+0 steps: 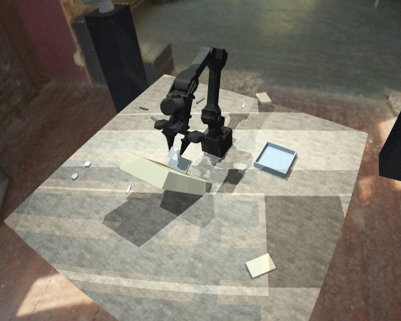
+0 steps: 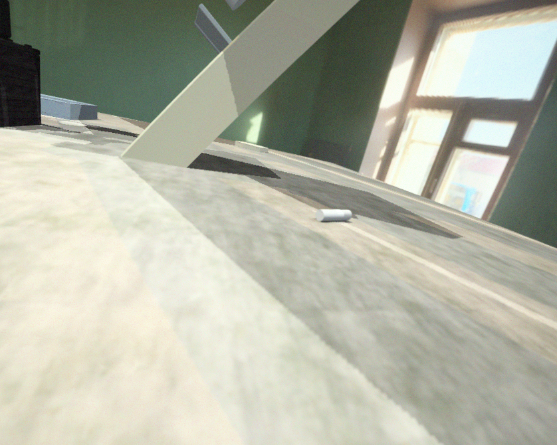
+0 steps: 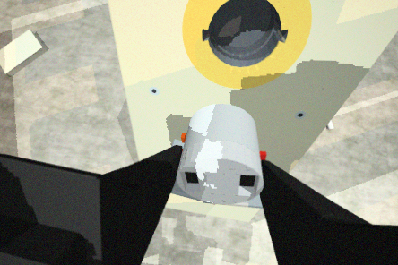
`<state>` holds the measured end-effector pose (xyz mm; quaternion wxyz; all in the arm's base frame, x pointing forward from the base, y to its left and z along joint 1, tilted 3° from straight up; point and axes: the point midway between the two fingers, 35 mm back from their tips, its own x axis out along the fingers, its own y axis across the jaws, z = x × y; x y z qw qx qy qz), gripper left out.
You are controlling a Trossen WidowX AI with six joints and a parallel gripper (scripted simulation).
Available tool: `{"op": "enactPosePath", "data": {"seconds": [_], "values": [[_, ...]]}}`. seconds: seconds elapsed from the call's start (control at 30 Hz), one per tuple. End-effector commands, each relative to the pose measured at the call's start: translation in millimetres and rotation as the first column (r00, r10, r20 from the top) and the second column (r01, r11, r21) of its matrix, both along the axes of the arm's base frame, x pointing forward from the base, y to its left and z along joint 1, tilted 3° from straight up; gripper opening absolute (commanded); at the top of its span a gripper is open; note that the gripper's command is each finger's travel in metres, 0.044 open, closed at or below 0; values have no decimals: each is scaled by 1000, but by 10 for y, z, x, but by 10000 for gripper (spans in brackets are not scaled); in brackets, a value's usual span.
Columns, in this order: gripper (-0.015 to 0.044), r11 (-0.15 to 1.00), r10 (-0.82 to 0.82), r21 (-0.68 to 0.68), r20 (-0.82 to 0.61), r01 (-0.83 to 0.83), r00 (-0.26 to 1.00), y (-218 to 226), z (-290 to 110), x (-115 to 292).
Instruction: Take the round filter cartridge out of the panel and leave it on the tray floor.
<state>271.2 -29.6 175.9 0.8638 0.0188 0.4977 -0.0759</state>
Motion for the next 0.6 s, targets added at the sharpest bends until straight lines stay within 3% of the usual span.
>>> {"op": "enactPosePath", "data": {"seconds": [0.0, 0.17, 0.57], "values": [[0, 1000, -4, -2, 10, 4, 1000, 26, 248, -117], [0, 1000, -4, -2, 9, 4, 1000, 48, 425, -244], [0, 1000, -6, 5, 0, 6, 1000, 391, 359, -119]]}}
